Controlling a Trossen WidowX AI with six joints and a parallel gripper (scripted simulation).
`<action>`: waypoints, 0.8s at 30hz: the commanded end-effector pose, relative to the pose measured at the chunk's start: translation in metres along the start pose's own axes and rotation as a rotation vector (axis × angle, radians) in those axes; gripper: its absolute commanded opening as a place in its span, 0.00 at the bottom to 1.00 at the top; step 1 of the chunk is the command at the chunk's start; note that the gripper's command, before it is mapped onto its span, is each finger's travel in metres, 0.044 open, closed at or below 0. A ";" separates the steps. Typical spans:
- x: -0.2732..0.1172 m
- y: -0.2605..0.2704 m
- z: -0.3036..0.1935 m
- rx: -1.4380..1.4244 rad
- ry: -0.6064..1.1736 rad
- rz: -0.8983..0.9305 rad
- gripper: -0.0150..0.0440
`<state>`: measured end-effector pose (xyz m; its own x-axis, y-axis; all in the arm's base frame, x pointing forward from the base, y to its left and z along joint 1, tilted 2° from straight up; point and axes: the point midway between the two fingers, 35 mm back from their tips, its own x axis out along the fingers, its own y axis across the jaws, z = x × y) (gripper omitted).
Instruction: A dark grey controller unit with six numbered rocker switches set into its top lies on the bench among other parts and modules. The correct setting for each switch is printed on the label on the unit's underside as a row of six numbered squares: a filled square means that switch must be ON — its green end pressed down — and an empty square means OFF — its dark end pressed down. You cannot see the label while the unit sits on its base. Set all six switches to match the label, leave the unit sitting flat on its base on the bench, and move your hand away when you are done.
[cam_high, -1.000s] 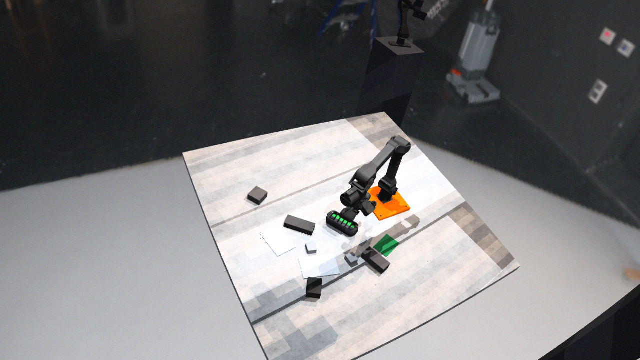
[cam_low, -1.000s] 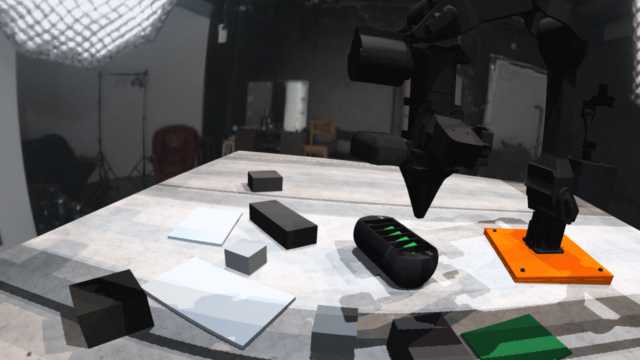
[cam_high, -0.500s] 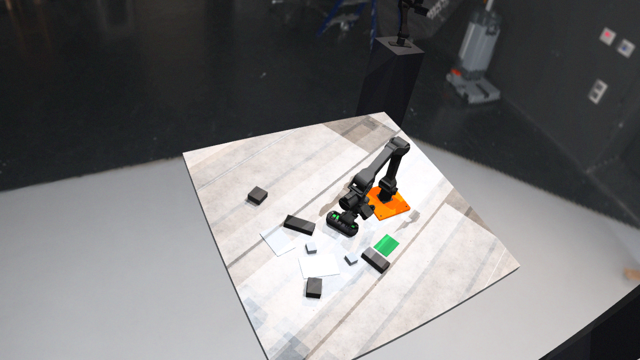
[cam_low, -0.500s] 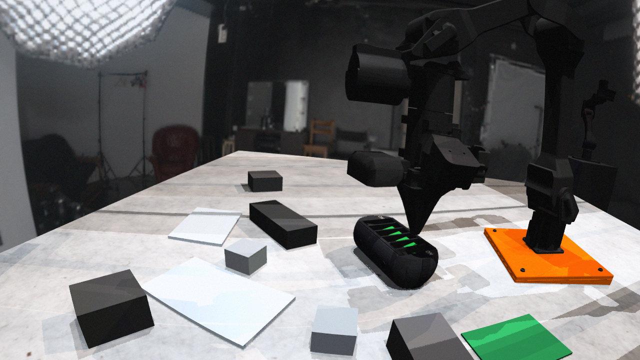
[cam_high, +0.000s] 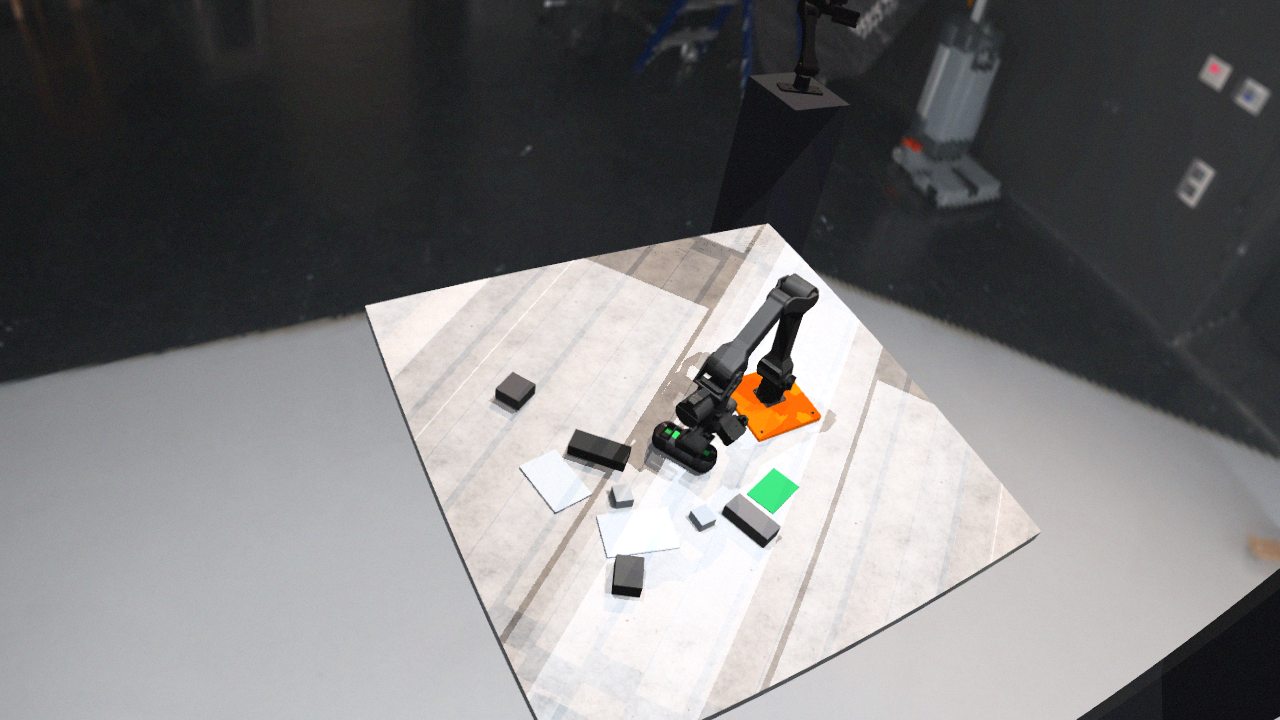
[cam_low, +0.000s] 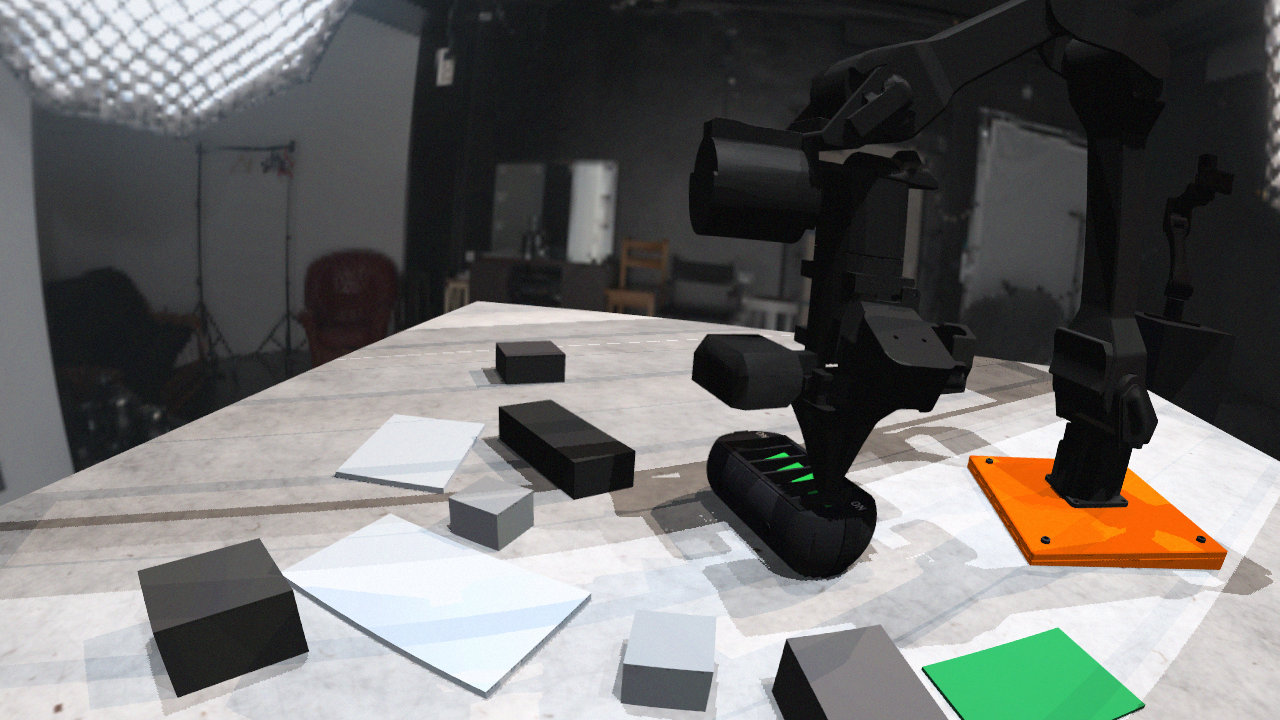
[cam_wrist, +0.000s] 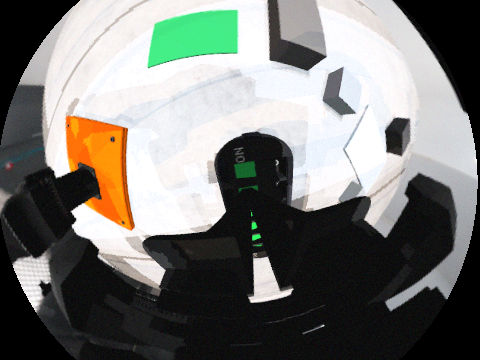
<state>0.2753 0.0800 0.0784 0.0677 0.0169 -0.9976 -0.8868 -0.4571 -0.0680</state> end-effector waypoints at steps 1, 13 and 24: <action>0.002 0.000 0.000 0.003 0.000 0.002 0.25; -0.043 0.000 0.000 0.003 0.000 0.002 0.25; -0.043 0.003 -0.041 0.003 0.005 0.002 0.25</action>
<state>0.2863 0.0456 0.1214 0.0706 0.0101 -0.9975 -0.8940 -0.4428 -0.0677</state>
